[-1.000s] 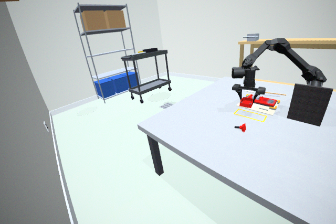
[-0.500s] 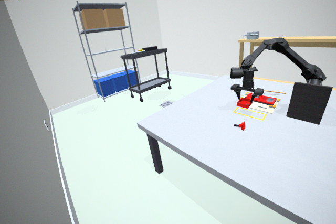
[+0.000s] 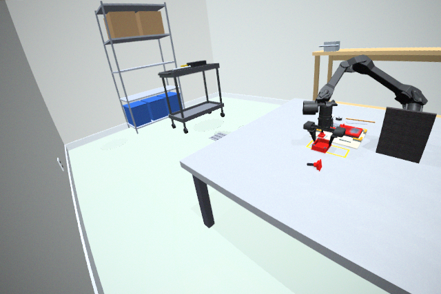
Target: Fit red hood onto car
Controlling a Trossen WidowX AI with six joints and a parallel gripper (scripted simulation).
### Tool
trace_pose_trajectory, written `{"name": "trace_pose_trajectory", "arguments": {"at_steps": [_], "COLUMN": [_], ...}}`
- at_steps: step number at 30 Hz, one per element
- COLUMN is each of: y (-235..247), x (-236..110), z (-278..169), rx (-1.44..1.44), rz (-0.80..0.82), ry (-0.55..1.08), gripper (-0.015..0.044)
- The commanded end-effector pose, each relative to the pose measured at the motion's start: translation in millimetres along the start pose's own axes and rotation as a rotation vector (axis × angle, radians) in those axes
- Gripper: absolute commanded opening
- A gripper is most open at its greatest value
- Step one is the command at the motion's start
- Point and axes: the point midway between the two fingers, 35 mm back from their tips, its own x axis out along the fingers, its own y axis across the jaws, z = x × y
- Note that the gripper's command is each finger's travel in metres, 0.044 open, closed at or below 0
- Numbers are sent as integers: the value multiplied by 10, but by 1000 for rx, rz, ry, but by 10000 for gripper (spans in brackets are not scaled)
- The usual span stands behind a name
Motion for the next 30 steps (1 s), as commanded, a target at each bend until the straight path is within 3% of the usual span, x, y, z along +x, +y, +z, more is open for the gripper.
{"name": "trace_pose_trajectory", "arguments": {"at_steps": [1, 13, 18, 25, 30], "y": [-5, -5, 2, -3, 18], "x": [6, 6, -57, -777, -733], "z": [2, 2, -2, -14, -30], "rx": [1, 1, 1, -1, -8], "rz": [-3, -3, -3, 2, 18], "ry": [-1, -1, 0, -1, 1], "gripper": [131, 440, 440, 440, 440]}}
